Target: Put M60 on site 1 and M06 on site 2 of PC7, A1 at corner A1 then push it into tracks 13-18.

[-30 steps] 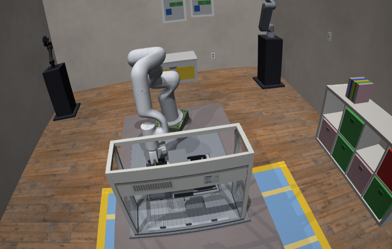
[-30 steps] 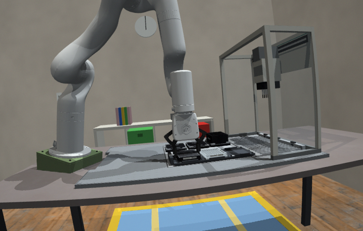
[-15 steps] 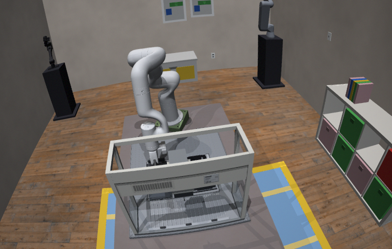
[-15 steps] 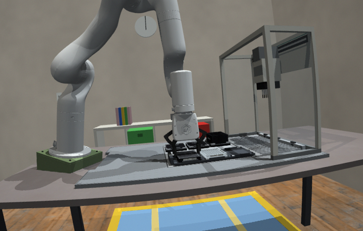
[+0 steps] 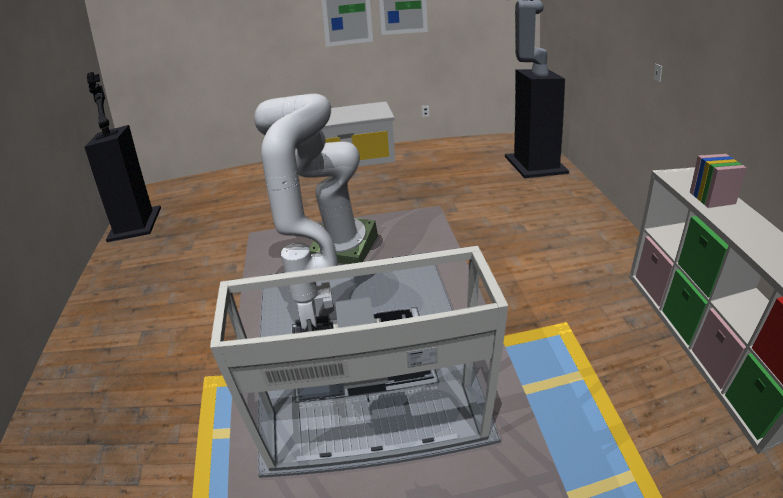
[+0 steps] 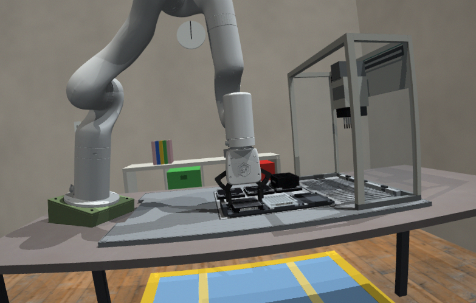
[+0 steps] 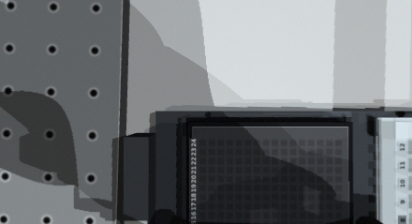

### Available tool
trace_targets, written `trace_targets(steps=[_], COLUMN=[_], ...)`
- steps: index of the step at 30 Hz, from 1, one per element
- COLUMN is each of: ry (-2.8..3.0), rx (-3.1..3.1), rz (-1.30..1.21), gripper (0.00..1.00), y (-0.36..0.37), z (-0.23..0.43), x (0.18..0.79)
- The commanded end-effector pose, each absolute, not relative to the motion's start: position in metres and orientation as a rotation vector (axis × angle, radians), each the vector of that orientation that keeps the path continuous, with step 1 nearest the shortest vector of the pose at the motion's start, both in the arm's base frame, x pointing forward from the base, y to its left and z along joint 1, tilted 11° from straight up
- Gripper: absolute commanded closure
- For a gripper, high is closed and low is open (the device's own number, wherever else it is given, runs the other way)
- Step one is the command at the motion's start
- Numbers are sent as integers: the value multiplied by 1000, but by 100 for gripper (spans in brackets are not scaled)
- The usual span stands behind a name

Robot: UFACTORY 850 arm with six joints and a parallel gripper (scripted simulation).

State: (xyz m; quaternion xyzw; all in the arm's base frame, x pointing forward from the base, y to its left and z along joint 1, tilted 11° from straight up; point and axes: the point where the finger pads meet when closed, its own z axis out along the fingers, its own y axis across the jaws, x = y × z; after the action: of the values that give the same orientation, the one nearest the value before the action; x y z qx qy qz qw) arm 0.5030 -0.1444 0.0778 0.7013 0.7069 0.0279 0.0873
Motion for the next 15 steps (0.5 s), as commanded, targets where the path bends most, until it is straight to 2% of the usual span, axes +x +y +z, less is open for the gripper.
trace_targets(steps=[1,15], ry=[2105,2104], rx=[2088,2088], rz=[84,84], gripper=[0,0], y=[-145,-143], z=[78,91], x=[504,501])
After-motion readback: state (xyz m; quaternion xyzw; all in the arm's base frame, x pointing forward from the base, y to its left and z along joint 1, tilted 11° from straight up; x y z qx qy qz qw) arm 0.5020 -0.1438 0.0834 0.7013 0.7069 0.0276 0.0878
